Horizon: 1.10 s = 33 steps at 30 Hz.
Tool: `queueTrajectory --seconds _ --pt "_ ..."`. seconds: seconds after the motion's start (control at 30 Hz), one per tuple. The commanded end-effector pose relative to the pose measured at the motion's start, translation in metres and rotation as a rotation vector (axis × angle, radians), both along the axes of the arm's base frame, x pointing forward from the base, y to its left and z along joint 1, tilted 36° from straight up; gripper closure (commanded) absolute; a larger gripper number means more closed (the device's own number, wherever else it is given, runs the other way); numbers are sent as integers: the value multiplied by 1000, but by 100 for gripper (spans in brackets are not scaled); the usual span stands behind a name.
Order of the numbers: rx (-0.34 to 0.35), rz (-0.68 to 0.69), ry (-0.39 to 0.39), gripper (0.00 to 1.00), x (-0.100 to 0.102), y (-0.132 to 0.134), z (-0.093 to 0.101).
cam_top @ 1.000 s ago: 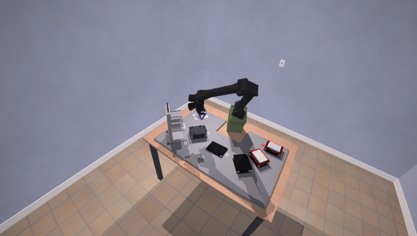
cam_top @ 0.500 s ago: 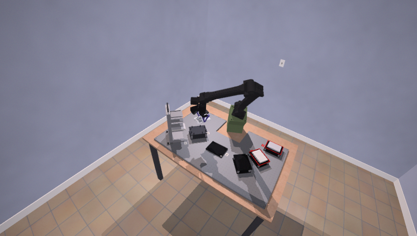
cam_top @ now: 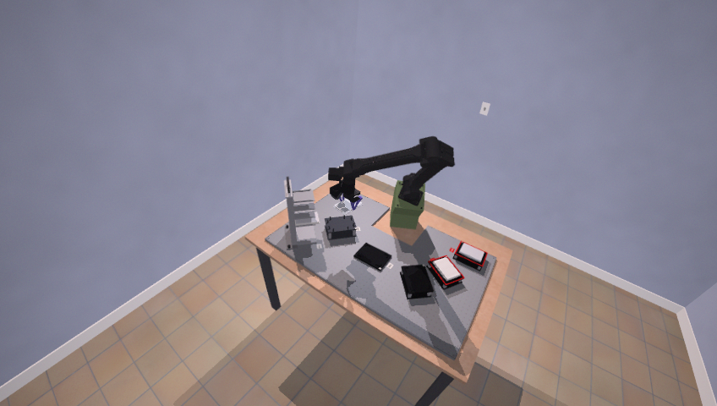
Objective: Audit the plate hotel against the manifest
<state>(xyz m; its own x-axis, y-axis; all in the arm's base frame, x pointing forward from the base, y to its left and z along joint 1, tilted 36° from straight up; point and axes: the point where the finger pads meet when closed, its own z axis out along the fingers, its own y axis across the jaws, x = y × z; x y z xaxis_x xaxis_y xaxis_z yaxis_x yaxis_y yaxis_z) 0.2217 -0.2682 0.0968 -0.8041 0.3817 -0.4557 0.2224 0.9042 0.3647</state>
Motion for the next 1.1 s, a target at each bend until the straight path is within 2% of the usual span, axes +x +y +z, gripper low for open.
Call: queueTrajectory --seconds 0.0,0.63,0.7,0.73,1.07 --pt "-66 74 -25 14 6 10 14" --pt "-221 304 -78 14 22 58 35" --pt "-269 330 -97 14 28 48 46" --pt "-283 321 -98 14 23 42 47" --pt "-343 430 -115 14 23 42 42"
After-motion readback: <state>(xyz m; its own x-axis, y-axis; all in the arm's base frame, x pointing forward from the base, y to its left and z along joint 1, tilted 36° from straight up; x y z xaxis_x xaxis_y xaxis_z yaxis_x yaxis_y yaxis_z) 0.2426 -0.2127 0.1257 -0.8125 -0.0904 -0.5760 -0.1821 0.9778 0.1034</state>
